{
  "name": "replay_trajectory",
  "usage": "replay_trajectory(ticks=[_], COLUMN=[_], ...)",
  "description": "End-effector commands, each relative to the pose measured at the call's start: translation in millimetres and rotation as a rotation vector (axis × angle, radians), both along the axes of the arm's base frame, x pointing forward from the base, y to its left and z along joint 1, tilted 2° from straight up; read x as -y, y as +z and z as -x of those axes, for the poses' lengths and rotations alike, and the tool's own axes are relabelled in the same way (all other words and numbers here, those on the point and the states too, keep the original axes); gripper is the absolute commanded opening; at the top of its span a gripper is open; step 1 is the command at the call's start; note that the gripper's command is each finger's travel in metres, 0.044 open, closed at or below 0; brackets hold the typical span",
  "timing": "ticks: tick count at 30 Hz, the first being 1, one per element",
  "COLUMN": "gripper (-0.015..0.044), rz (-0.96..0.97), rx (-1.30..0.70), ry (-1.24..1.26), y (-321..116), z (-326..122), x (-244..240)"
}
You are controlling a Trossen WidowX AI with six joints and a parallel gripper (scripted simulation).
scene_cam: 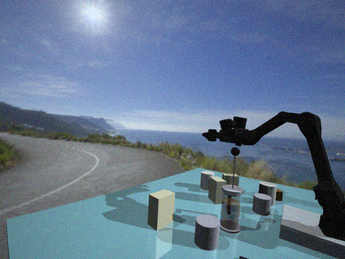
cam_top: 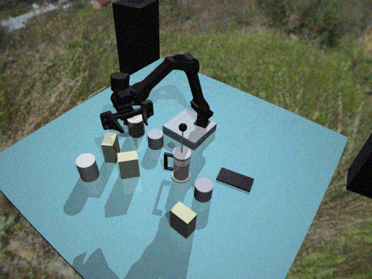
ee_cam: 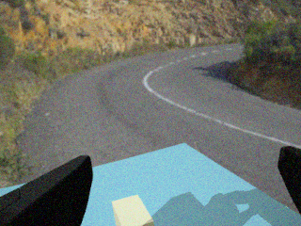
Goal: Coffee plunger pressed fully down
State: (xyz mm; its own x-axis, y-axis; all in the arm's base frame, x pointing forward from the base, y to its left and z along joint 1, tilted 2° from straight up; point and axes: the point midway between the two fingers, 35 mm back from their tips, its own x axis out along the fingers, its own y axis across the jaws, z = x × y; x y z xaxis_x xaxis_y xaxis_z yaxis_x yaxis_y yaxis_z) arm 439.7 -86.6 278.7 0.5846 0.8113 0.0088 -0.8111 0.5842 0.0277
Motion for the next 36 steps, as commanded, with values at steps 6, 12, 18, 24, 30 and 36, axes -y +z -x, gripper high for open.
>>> replay_trajectory(ticks=[6, 12, 18, 24, 30, 36], gripper=[0.044, 0.044, 0.044, 0.044, 0.044, 0.044], rz=[-0.047, -0.045, 0.059, 0.167, 0.303, 0.309], rx=[-0.068, -0.217, -0.346, -0.421, -0.475, -0.478], ry=[-0.114, -0.338, -0.533, -0.641, -0.742, -0.75], y=[28, 65, 69, 60, 48, 26], z=[-8, 11, 67, 115, 169, 171], x=[-31, -93, -126, -133, -127, -126])
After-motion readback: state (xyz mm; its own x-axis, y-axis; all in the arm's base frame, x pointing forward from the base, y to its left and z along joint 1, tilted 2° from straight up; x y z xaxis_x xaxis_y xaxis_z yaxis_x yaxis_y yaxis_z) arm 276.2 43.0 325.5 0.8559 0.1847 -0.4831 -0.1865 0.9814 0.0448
